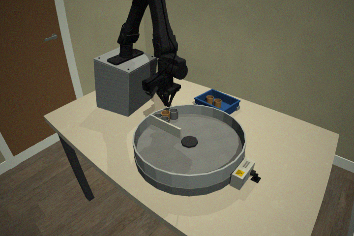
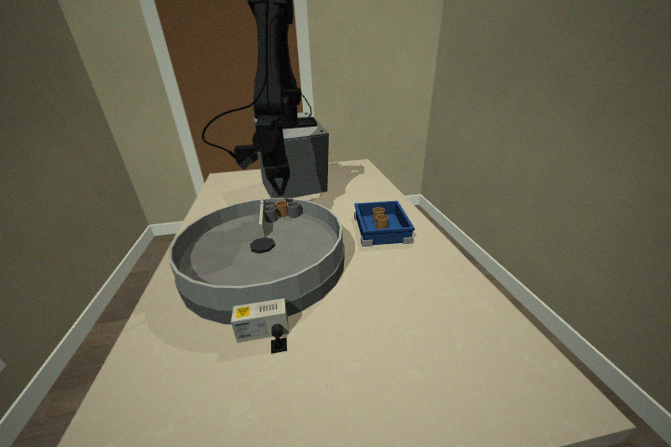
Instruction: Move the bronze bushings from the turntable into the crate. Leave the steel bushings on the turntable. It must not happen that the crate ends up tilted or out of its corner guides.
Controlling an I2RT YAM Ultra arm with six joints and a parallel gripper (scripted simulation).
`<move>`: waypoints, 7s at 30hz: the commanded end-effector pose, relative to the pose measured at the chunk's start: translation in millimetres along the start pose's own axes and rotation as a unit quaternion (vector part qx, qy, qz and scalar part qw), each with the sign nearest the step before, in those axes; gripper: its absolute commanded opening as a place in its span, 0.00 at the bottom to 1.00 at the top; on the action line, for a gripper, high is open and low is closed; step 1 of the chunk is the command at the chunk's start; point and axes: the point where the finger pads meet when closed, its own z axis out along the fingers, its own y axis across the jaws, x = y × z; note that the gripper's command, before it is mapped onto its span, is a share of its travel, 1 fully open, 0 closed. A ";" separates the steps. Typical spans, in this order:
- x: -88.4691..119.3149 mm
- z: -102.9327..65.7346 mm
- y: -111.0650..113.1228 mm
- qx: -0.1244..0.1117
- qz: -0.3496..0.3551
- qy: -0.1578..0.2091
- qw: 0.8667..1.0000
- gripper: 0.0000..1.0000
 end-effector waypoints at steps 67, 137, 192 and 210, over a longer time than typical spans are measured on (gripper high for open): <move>-8.2 -5.3 12.3 -0.010 0.001 -0.005 1.000 0.13; -4.3 -6.8 13.9 -0.015 -0.002 -0.006 1.000 0.13; -0.6 -6.6 10.8 -0.013 -0.005 -0.006 1.000 0.13; -0.2 6.6 5.6 -0.005 -0.002 -0.004 1.000 0.13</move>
